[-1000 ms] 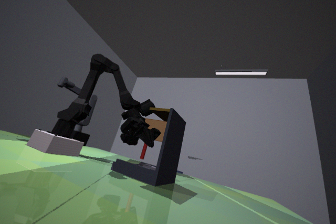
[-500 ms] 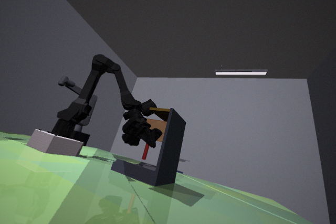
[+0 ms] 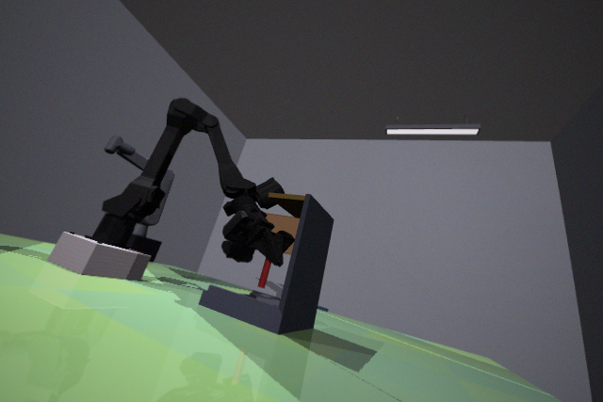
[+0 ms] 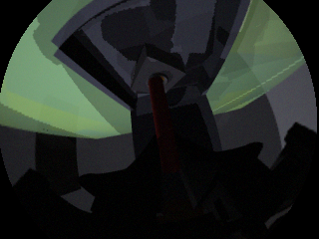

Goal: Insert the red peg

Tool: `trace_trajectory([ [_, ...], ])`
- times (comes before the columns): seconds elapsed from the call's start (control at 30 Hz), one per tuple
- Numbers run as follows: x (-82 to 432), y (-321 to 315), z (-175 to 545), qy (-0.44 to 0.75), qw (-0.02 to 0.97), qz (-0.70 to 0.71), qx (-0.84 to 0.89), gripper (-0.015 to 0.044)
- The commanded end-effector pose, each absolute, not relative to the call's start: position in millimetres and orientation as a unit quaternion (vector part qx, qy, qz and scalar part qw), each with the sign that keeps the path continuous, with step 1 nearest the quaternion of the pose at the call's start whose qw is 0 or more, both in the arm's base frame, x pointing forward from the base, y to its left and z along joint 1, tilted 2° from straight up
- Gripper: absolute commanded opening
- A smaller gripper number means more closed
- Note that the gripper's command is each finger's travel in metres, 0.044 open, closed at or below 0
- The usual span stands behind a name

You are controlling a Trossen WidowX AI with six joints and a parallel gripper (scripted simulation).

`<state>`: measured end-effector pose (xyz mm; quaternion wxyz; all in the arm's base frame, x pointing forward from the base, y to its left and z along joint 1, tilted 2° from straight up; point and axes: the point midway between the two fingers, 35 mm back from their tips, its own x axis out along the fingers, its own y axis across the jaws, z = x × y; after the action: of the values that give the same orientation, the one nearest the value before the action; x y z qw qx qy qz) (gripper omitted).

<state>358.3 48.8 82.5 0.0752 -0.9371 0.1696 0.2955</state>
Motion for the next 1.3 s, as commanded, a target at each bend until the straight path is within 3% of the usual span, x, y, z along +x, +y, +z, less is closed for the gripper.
trace_trajectory([
  [0.0, 362, 48, 81, 0.168, 0.074, 0.297, -0.937, 0.0],
  [1.27, 372, 46, 70, 0.168, 0.074, 0.297, -0.937, 0.0],
])
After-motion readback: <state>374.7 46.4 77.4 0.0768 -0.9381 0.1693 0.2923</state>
